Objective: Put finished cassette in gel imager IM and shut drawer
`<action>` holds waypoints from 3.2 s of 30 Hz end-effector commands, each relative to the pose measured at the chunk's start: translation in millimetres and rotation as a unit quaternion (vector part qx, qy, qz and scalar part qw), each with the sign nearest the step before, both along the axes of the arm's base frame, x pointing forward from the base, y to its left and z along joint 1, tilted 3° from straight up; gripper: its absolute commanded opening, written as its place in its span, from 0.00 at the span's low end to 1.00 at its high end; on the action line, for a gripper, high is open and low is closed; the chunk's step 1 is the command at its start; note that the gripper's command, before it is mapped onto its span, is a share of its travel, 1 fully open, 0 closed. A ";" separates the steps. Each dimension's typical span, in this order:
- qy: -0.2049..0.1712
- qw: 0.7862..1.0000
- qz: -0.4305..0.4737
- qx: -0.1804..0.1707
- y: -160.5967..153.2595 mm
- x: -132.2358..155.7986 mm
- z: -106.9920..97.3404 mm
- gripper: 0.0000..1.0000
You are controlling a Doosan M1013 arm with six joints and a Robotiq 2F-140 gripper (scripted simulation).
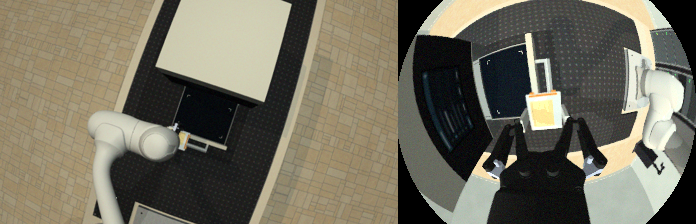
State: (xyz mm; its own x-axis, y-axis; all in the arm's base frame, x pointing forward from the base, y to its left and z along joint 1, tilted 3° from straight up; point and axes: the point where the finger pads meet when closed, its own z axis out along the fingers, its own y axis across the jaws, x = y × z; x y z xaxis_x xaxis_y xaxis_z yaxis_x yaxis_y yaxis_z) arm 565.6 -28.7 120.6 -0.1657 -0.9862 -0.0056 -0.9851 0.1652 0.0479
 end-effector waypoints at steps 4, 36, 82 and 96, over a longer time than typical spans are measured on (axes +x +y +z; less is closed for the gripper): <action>0.000 1.000 0.000 0.000 -18.6 5.9 -0.5 0.10; 0.000 1.000 0.000 0.000 -81.0 30.7 -5.7 0.10; 0.000 1.000 0.000 0.000 -88.1 73.7 -32.8 0.10; 0.000 1.000 0.000 0.000 -89.3 81.4 -46.7 0.10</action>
State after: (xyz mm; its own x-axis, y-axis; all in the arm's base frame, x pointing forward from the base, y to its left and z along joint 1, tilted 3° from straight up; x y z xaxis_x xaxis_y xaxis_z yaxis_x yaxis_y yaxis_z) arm 646.0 -117.9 75.5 -0.1654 -0.9862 -0.0059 -0.9851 0.1650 0.0481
